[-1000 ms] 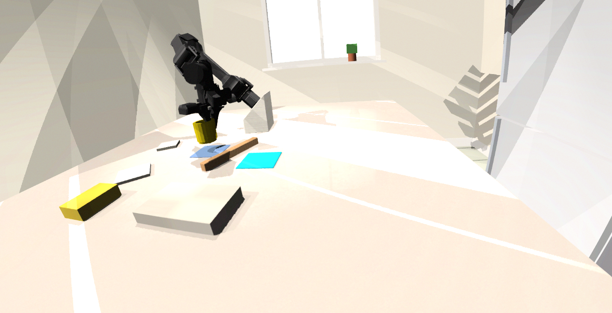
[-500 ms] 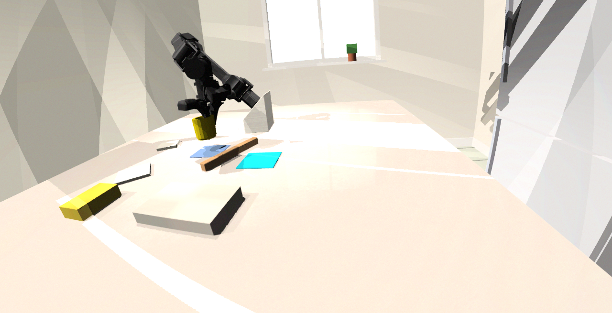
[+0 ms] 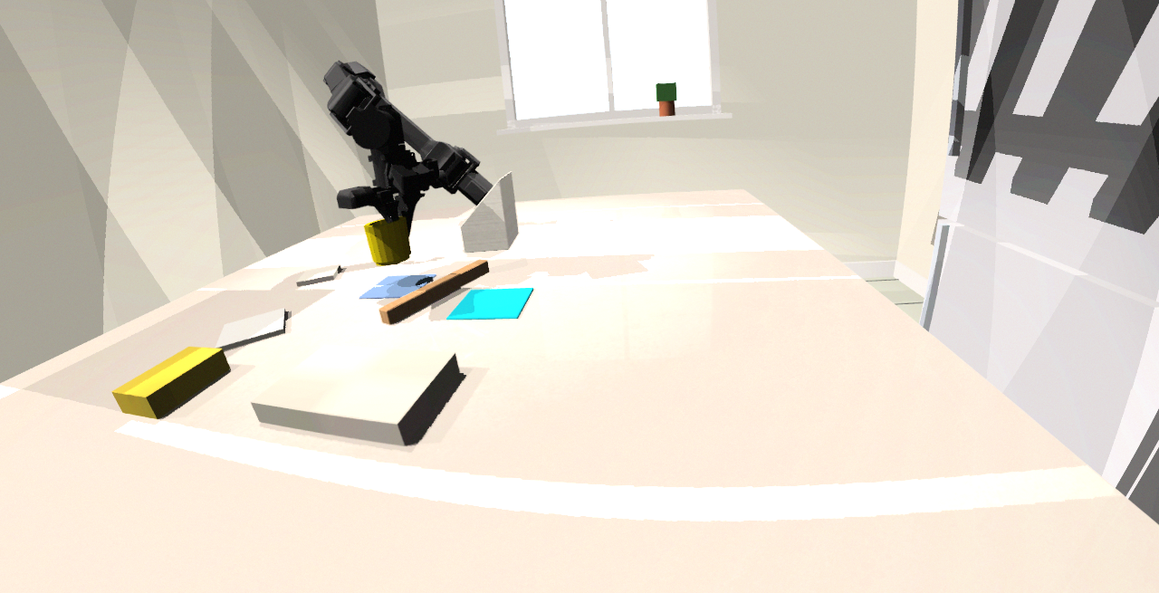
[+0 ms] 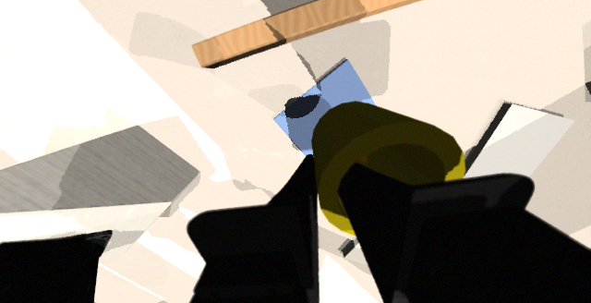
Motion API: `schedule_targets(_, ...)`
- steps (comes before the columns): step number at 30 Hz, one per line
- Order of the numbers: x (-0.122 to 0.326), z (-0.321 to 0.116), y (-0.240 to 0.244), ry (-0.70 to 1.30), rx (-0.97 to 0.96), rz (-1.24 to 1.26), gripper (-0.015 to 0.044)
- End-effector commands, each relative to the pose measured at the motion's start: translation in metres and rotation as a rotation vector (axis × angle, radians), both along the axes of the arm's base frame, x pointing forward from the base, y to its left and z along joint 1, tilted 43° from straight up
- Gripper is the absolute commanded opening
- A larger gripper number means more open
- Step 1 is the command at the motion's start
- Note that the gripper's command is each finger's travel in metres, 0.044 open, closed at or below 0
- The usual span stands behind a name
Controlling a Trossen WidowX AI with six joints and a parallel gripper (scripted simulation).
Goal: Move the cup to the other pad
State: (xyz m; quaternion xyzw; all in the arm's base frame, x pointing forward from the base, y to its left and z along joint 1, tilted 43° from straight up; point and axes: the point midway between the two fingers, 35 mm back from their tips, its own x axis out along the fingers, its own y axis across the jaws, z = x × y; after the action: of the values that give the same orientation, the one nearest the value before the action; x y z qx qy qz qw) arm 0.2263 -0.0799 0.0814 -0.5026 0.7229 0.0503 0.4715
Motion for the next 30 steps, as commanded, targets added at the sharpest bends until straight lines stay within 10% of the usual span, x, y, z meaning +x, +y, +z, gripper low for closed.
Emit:
schedule_targets(1,0.005,-0.006,0.005,0.003,0.003,-0.001,0.0)
schedule_targets(30,0.034,-0.035,0.04,0.0,0.006,-0.003,0.0)
